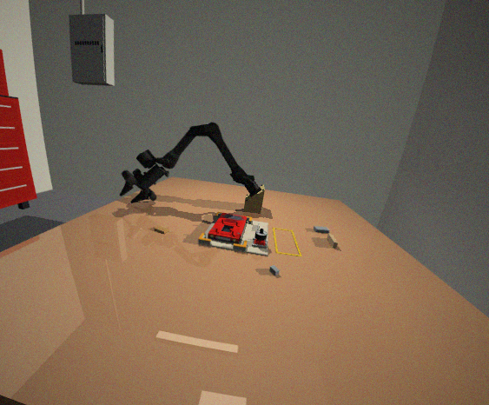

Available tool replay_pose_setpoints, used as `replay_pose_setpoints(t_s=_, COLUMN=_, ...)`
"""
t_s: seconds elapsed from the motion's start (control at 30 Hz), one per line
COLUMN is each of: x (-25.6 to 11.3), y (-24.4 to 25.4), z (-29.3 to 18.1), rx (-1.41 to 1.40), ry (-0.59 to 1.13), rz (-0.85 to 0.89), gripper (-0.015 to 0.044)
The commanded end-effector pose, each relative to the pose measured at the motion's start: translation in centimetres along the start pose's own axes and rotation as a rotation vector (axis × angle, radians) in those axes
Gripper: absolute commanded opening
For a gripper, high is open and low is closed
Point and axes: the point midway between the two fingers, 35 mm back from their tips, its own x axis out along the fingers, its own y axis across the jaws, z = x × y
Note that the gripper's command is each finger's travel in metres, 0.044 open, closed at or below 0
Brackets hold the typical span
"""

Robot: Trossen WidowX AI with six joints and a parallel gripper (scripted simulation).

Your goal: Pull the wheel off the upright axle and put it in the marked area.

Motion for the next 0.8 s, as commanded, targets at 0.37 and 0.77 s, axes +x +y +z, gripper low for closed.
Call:
replay_pose_setpoints(t_s=0.37, x=-0.3, y=6.5, z=-16.3, rx=-0.177, ry=0.365, rz=0.033, gripper=0.0300)
replay_pose_setpoints(t_s=0.77, x=-4.4, y=8.3, z=-28.9, rx=-0.399, ry=0.664, rz=0.019, gripper=0.0300)
